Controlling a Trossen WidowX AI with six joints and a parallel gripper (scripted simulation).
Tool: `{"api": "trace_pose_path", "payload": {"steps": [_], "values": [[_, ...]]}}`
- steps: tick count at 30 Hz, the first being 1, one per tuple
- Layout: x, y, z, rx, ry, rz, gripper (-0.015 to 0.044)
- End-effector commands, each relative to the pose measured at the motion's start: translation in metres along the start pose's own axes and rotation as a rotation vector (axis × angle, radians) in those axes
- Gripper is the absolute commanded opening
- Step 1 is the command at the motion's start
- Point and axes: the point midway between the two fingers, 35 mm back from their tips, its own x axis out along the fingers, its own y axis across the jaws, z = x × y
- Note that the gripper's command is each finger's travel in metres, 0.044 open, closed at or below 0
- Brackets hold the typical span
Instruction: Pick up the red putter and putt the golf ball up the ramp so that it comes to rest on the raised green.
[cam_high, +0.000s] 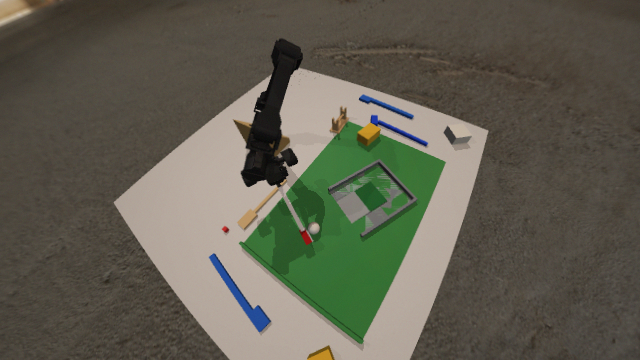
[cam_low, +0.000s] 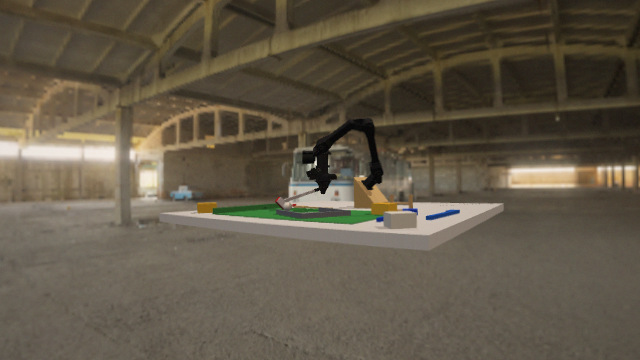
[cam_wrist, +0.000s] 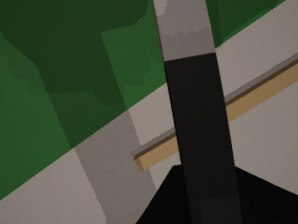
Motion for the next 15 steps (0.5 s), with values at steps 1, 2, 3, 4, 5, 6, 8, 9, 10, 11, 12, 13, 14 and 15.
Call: {"api": "trace_pose_path", "payload": {"steps": [1, 2, 3, 4, 5, 6, 8, 9, 10, 11, 12, 13, 14, 15], "values": [[0.0, 0.049, -0.001, -0.008, -0.005, 0.007, 0.0], [0.001, 0.062, -0.003, -0.01, -0.003, 0.01, 0.0], [0.002, 0.071, -0.005, -0.011, -0.001, 0.012, 0.0], [0.002, 0.077, -0.006, -0.012, 0.0, 0.014, 0.0], [0.003, 0.079, -0.007, -0.012, 0.001, 0.015, 0.0], [0.003, 0.079, -0.007, -0.012, 0.001, 0.015, 0.0], [0.002, 0.079, -0.007, -0.012, 0.001, 0.015, 0.0], [0.0, 0.079, -0.006, -0.012, 0.001, 0.015, 0.0], [-0.003, 0.079, -0.006, -0.012, 0.0, 0.014, 0.0], [-0.007, 0.079, -0.006, -0.012, 0.0, 0.014, 0.0], [-0.011, 0.079, -0.005, -0.012, 0.0, 0.013, 0.0], [-0.016, 0.079, -0.005, -0.012, 0.0, 0.013, 0.0], [-0.022, 0.078, -0.005, -0.011, -0.001, 0.012, 0.0], [-0.029, 0.078, -0.005, -0.011, -0.001, 0.012, 0.0]]}}
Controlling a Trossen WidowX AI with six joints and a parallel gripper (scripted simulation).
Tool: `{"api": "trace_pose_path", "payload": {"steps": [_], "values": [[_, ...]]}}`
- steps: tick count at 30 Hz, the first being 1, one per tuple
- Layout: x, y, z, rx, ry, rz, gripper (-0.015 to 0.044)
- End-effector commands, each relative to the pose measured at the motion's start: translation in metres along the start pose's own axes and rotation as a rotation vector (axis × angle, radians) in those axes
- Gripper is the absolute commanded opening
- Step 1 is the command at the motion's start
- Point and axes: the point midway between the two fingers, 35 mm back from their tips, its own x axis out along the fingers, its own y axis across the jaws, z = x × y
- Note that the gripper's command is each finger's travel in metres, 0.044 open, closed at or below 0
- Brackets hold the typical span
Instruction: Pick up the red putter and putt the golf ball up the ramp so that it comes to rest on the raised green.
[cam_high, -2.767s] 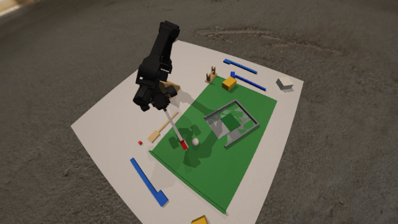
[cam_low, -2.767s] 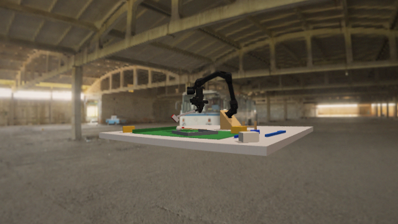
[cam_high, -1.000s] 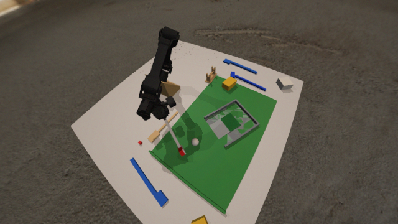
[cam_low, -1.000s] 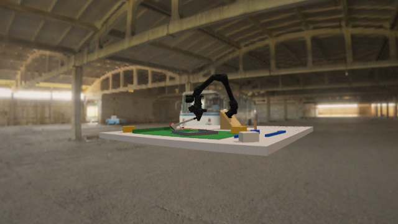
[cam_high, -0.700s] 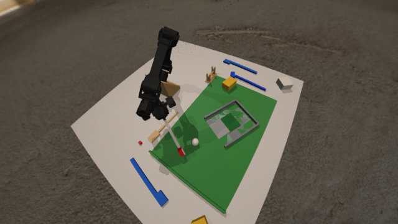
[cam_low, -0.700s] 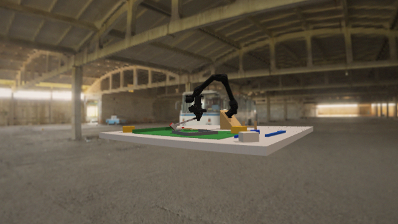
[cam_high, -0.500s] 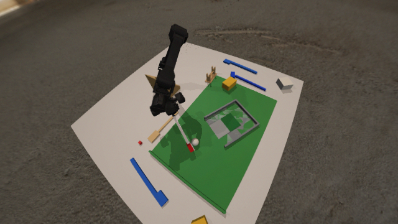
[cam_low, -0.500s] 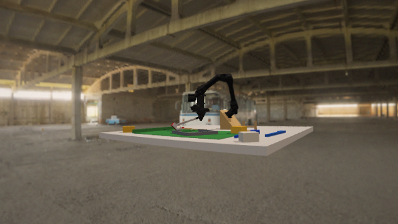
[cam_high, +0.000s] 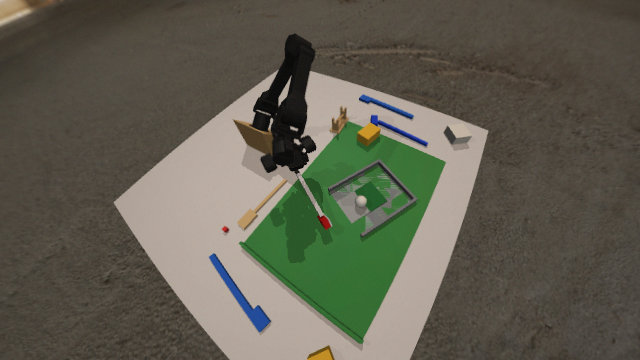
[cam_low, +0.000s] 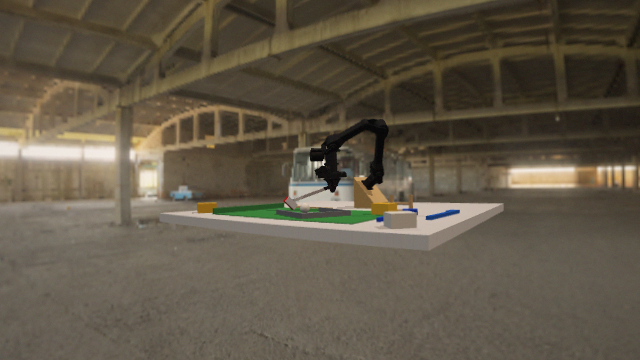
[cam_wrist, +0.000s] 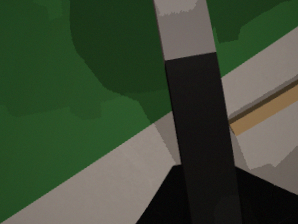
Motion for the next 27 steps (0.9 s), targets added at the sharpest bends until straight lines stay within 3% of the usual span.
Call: {"api": "trace_pose_path", "payload": {"steps": [1, 6, 27], "values": [[-0.026, 0.0, 0.004, -0.01, -0.025, -0.005, 0.0], [-0.049, 0.0, 0.002, -0.01, -0.024, -0.004, 0.0], [-0.039, 0.0, 0.002, -0.004, -0.02, -0.001, 0.0]]}}
